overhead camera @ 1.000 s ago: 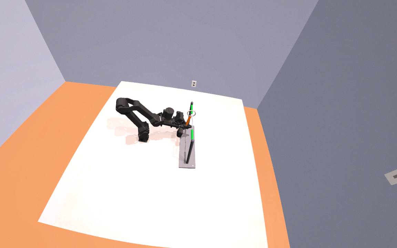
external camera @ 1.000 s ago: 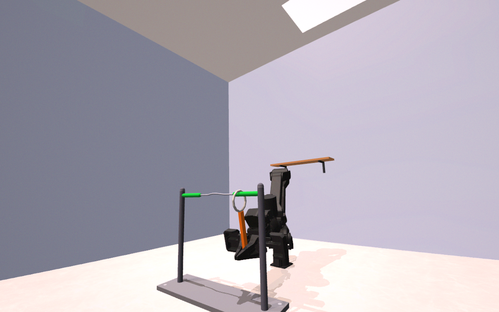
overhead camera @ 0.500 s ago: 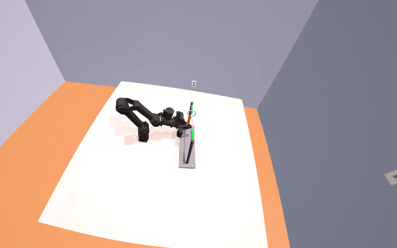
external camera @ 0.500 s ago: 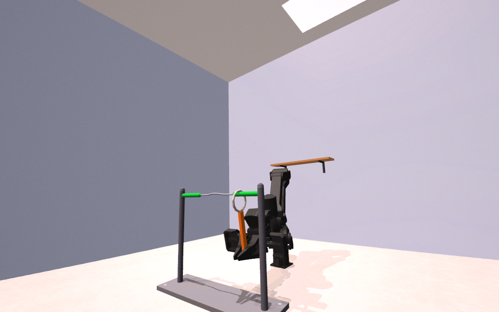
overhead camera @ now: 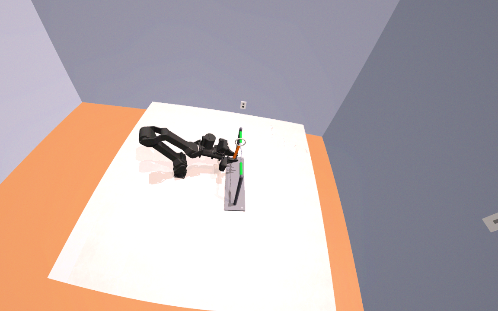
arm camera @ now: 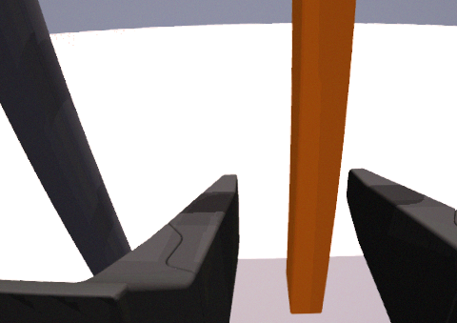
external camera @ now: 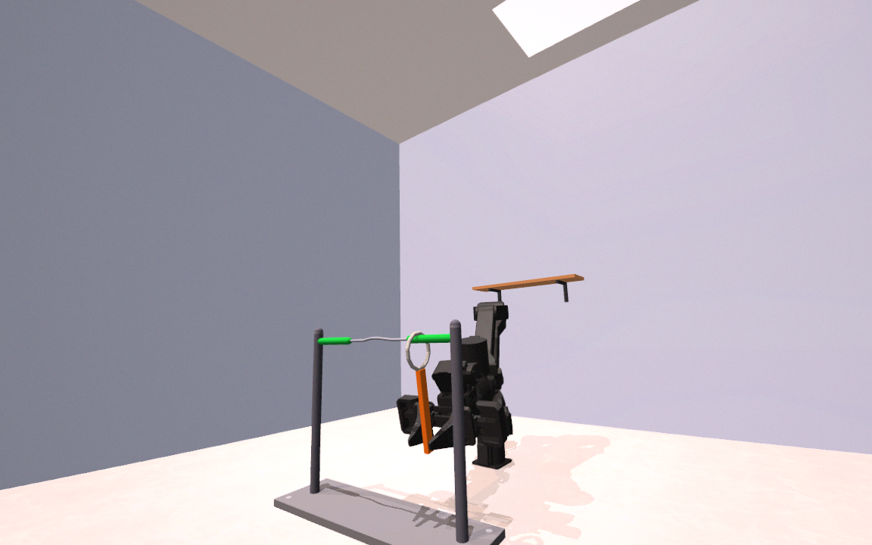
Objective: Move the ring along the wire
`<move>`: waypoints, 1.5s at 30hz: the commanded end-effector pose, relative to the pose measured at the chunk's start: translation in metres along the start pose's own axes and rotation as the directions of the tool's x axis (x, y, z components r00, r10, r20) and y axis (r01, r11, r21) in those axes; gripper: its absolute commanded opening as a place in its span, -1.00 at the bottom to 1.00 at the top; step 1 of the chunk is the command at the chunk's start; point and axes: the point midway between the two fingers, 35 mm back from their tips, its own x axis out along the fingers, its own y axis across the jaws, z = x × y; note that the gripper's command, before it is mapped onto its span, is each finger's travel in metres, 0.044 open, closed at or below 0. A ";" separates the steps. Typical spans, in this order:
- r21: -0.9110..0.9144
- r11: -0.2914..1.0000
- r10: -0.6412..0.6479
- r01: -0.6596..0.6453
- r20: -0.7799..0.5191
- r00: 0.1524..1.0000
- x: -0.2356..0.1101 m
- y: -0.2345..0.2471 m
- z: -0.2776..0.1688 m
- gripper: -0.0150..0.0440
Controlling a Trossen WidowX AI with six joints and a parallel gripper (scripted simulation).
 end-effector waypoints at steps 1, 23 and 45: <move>0.005 1.000 -0.002 0.002 0.004 1.000 -0.007 0.000 0.001 0.05; 0.007 1.000 -0.003 0.003 0.003 1.000 -0.035 -0.001 -0.002 0.05; 0.007 1.000 -0.003 0.003 0.003 1.000 -0.035 -0.001 -0.002 0.05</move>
